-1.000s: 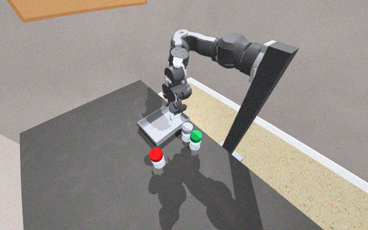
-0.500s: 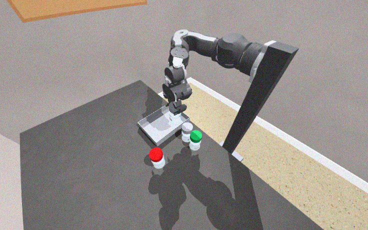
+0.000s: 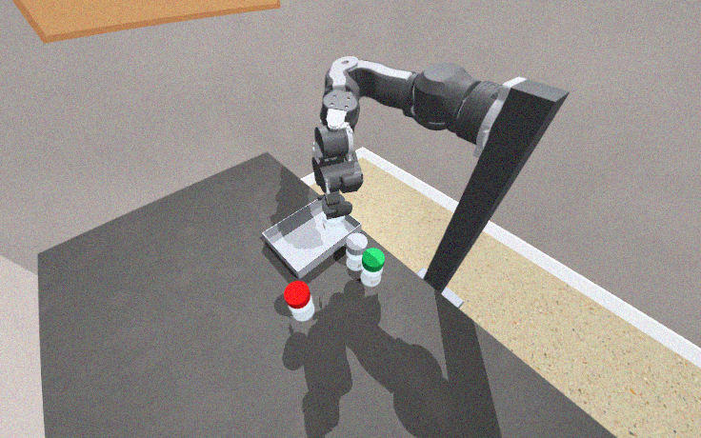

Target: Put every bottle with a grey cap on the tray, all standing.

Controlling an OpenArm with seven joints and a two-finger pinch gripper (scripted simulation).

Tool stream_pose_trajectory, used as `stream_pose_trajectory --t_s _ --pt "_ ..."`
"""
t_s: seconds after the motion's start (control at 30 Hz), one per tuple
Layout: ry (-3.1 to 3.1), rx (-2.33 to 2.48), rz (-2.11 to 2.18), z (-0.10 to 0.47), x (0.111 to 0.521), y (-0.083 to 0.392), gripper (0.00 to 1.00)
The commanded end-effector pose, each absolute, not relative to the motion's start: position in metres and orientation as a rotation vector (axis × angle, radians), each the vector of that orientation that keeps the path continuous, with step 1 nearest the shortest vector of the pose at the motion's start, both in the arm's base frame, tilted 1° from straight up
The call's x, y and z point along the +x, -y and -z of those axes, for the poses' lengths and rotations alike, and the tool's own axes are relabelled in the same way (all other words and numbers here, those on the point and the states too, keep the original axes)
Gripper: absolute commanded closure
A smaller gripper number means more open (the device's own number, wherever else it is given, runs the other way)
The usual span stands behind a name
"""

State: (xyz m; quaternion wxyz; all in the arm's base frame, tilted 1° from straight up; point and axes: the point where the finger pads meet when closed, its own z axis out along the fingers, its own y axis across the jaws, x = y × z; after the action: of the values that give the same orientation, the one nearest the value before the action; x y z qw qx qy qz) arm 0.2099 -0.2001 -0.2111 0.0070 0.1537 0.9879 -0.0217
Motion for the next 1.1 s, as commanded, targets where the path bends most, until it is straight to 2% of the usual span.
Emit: stream_pose_trajectory --t_s 0.0,1.07 --pt "-3.073 0.561 0.071 0.2101 0.2107 0.2004 1.0" --pt "-2.706 1.586 0.042 0.2103 0.2105 0.2003 1.0"
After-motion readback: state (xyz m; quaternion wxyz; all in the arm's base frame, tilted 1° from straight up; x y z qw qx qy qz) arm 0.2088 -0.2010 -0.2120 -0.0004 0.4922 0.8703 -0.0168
